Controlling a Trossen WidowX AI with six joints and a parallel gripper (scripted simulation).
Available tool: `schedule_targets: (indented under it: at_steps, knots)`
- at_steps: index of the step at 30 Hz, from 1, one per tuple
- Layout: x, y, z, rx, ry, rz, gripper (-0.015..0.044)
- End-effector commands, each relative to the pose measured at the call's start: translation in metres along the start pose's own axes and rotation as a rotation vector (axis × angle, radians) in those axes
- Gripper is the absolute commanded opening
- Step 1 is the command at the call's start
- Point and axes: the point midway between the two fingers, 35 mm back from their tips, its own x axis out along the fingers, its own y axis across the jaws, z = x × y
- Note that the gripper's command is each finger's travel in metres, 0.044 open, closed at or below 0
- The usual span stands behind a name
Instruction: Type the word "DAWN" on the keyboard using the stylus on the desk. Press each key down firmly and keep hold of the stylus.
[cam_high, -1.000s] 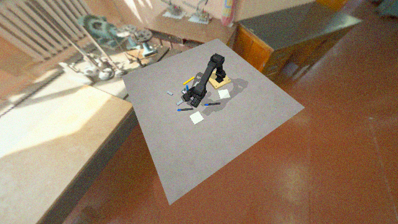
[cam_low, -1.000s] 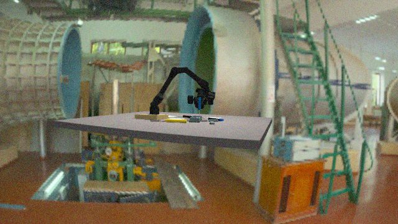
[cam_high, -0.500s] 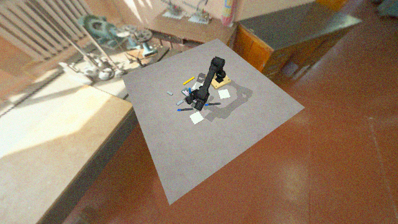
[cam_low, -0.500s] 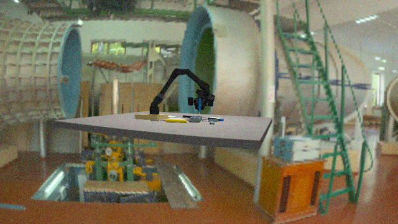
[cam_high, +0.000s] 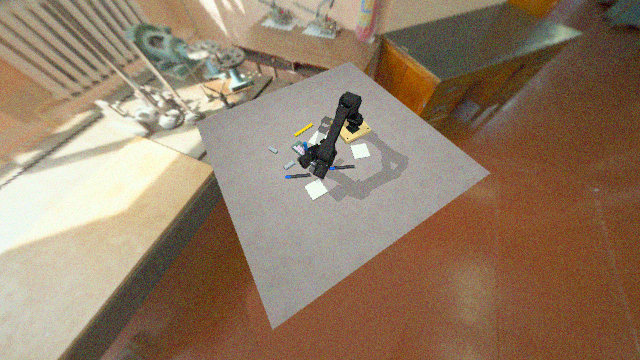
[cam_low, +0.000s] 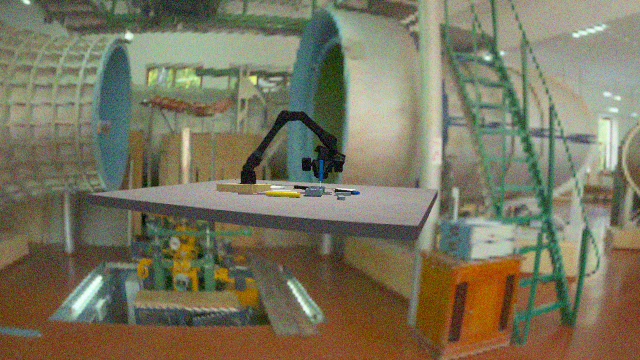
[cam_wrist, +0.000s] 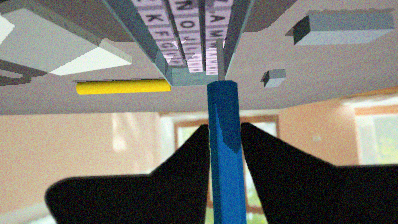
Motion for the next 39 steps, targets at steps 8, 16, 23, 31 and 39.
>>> schedule_targets:
  at_steps: [8,16,23,31,39]
  knots:
    - [0.003,0.0,0.006,0.005,-0.002,0.001,0.0081]
    - [0.004,0.0,0.008,0.005,-0.002,0.001,0.0081]
    - [0.006,0.0,0.011,0.005,-0.002,0.001,0.0081]
    - [0.008,0.0,0.014,0.005,-0.002,0.001,0.0081]
    - [0.008,0.0,0.014,0.005,-0.002,0.001,0.0081]
